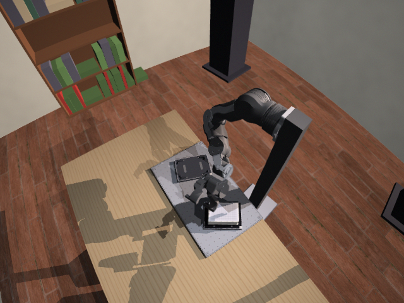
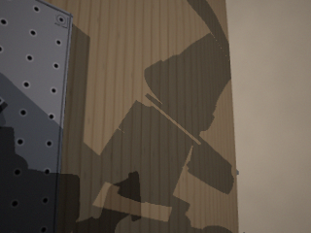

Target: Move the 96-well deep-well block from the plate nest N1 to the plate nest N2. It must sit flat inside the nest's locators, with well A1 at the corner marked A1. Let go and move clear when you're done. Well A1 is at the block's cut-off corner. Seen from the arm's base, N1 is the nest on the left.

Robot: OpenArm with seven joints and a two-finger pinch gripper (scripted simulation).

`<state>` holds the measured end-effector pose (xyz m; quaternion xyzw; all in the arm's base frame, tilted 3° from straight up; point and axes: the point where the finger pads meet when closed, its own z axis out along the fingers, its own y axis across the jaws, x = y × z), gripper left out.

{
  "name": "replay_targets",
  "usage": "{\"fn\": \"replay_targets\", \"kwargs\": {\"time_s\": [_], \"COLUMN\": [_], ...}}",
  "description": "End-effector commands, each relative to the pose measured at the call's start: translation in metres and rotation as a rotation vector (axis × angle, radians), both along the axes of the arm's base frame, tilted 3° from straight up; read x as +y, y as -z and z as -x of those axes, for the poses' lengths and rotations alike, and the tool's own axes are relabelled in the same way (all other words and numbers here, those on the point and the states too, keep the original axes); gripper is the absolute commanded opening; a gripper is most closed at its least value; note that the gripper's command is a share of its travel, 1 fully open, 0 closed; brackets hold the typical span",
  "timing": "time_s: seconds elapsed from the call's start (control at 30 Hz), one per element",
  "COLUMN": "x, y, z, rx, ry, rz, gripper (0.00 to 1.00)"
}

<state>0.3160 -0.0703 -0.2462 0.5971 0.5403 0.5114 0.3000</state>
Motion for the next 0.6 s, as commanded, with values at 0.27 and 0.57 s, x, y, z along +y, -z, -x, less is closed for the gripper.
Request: {"fn": "replay_targets", "kwargs": {"time_s": [0.27, 0.57], "x": [0.01, 0.027], "y": [0.014, 0.033], "z": [0.013, 0.038], "rx": [0.103, 0.236], "ry": [-0.052, -0.158], "rz": [0.072, 0.18], "gripper": [0.77, 0.77]}}
